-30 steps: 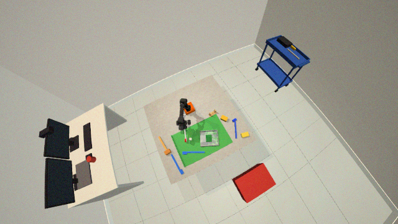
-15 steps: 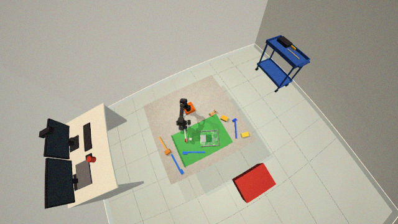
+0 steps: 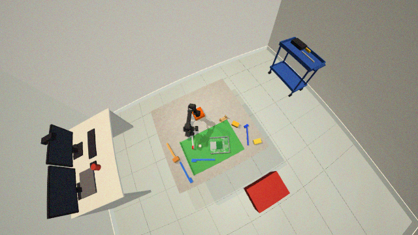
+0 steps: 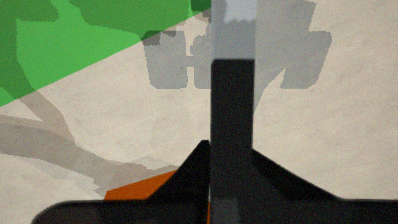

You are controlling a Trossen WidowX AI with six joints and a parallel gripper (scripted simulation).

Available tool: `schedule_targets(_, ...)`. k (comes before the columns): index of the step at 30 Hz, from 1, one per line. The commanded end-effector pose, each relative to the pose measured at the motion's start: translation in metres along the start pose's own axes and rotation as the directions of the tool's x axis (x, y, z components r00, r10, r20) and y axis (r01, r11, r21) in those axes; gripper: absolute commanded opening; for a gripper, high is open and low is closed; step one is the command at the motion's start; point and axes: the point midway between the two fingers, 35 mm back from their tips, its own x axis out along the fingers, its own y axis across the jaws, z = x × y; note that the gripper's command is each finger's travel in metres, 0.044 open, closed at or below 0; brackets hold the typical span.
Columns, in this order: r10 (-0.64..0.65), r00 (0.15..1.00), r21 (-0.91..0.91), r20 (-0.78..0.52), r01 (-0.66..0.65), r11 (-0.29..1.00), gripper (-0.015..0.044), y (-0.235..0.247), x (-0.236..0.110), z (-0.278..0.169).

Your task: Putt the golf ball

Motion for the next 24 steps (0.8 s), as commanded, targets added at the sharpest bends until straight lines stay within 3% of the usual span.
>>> schedule_targets(1, 0.001, 1.000, -0.001, 0.004, -0.001, 1.000, 0.0000, 0.018, -0.001, 0.004)
schedule_targets(10, 0.008, 1.000, -0.009, 0.007, -0.008, 1.000, 0.0000, 0.133, -0.002, 0.001)
schedule_targets(16, 0.011, 1.000, -0.007, 0.016, -0.011, 1.000, 0.0000, 0.136, -0.011, -0.002)
schedule_targets(24, 0.022, 0.998, 0.005, 0.063, -0.023, 1.000, 0.0000, 0.134, -0.056, -0.016)
